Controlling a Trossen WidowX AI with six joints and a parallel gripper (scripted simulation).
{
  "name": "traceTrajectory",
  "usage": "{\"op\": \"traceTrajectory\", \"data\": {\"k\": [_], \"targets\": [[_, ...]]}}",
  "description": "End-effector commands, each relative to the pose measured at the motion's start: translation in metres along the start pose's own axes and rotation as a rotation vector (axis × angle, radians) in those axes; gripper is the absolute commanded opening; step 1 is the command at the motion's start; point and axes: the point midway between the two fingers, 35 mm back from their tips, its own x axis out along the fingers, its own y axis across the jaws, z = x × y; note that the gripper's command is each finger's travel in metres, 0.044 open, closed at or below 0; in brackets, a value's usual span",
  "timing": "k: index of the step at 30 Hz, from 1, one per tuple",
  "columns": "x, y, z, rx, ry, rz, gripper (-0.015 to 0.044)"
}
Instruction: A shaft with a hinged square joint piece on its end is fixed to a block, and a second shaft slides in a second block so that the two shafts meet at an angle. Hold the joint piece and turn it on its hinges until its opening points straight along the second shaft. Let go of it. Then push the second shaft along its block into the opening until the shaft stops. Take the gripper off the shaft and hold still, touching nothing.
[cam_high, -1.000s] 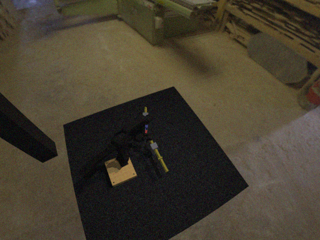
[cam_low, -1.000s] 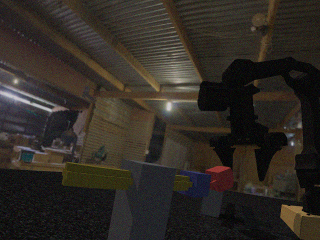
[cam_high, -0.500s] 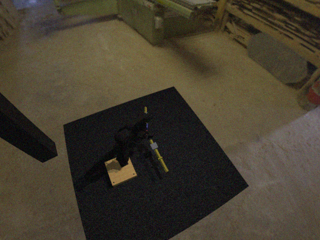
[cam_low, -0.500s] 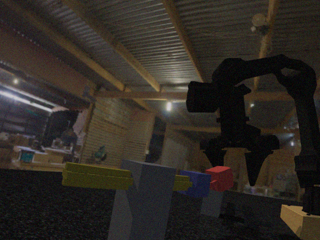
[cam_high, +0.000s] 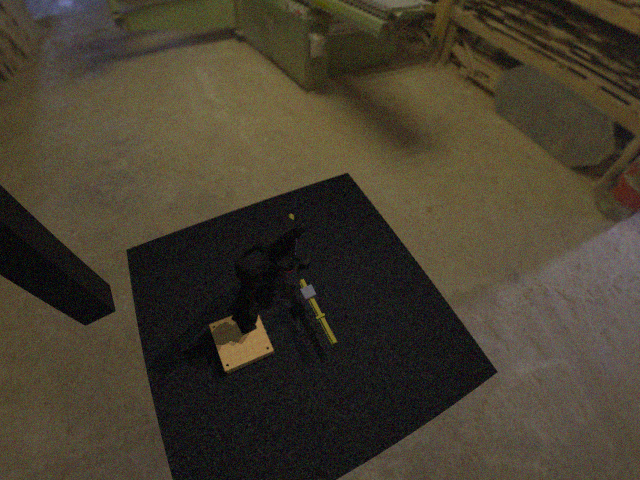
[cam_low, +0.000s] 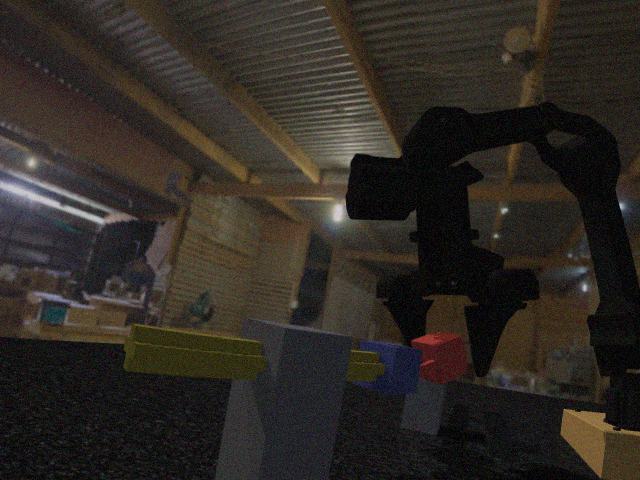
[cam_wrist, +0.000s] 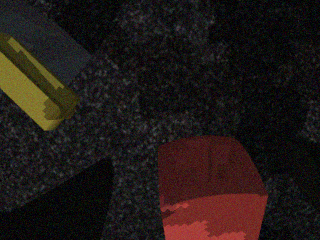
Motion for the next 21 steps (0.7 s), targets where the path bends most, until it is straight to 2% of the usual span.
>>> {"op": "traceTrajectory", "data": {"k": [1,14,21], "targets": [[0.006,-0.001,-0.001,0.005,-0.001,-0.006,0.0440],[0.024,-0.001,-0.002,0.005,-0.002,-0.006,0.0440],[0.024,-0.001,-0.002,0.005,-0.002,-0.006,0.0256]]}}
